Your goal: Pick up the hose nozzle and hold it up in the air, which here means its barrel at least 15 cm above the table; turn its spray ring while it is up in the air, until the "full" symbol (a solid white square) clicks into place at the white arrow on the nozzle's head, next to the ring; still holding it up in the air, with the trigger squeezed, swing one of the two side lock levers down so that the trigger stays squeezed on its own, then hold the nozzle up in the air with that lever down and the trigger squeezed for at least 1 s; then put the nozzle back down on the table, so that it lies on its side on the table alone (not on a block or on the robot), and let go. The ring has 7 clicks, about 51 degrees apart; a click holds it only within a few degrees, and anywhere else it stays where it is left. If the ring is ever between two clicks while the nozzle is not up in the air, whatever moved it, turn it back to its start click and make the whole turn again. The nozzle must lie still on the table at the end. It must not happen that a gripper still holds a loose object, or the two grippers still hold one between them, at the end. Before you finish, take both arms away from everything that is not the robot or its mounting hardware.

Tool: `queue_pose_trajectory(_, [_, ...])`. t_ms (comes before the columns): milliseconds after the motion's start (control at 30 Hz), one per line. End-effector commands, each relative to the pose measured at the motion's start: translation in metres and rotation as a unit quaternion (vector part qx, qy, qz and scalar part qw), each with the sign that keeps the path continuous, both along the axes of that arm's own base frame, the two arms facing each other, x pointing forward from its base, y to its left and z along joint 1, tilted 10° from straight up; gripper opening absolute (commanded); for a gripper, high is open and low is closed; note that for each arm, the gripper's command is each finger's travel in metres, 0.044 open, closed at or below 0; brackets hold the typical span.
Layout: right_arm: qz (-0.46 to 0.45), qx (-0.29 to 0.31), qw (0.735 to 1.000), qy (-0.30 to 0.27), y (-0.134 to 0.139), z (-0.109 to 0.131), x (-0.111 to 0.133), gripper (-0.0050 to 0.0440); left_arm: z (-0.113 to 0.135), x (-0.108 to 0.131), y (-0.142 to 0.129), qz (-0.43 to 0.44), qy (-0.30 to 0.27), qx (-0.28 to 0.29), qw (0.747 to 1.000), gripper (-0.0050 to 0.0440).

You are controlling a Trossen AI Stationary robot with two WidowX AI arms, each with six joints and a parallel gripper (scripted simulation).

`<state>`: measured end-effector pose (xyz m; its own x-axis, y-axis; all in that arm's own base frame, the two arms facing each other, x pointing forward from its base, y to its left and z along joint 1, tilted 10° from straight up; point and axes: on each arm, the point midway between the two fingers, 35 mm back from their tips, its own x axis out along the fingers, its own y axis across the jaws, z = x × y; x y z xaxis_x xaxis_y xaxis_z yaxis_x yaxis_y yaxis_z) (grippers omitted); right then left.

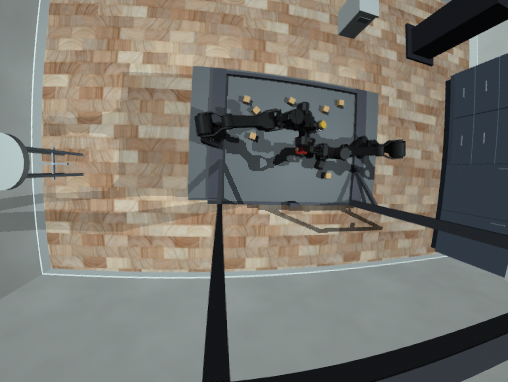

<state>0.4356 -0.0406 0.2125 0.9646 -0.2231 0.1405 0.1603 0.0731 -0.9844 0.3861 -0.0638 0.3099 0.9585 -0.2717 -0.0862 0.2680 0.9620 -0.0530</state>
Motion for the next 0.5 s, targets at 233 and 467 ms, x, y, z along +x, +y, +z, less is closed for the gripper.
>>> queue_pose_trajectory(233, [-0.002,-0.001,1.000,-0.016,0.005,0.009,-0.027,0.0408,0.018,-0.002,0.001,0.001,-0.023,-0.004,1.000,0.0173])
queue_pose_trajectory(467, [-0.002,-0.001,1.000,-0.017,0.008,0.007,-0.040,0.0408,0.018,-0.002,0.001,0.001,-0.023,-0.004,1.000,0.0173])
